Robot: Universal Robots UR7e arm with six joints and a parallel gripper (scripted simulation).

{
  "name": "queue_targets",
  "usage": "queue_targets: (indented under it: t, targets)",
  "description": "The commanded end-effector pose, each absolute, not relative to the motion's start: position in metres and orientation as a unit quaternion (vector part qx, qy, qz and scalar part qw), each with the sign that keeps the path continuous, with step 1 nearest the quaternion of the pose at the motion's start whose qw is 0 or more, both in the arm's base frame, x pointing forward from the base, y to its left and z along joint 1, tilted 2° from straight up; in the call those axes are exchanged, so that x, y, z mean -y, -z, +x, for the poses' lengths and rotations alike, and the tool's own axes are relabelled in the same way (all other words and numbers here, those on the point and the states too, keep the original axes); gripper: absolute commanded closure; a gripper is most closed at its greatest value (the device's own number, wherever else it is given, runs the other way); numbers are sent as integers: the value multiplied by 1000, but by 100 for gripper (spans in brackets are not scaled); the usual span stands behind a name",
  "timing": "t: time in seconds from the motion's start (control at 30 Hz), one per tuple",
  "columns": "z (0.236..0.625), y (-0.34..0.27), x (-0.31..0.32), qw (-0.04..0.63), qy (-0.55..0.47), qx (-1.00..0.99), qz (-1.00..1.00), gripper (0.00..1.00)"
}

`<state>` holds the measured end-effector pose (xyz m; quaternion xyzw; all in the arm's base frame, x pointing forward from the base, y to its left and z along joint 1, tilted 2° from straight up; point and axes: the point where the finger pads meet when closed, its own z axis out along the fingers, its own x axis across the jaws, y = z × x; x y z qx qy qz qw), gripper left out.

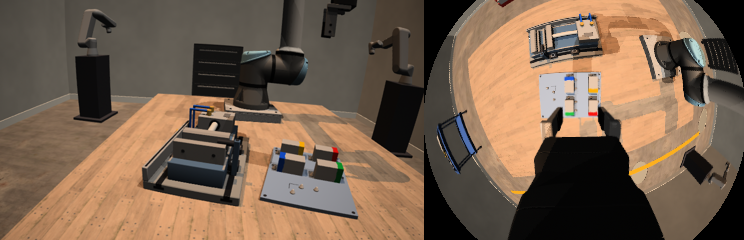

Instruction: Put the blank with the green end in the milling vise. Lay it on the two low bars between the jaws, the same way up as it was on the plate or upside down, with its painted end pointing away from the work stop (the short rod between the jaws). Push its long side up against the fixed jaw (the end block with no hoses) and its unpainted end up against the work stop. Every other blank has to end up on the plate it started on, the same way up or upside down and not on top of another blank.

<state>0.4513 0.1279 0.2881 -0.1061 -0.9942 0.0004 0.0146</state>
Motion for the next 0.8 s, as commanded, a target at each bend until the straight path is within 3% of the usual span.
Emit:
queue_targets:
  t: [0.0,0.77]
  targets:
    - [452,-284,-130,14,0,994,-106,0]
    - [453,-277,-134,14,0,994,-106,0]
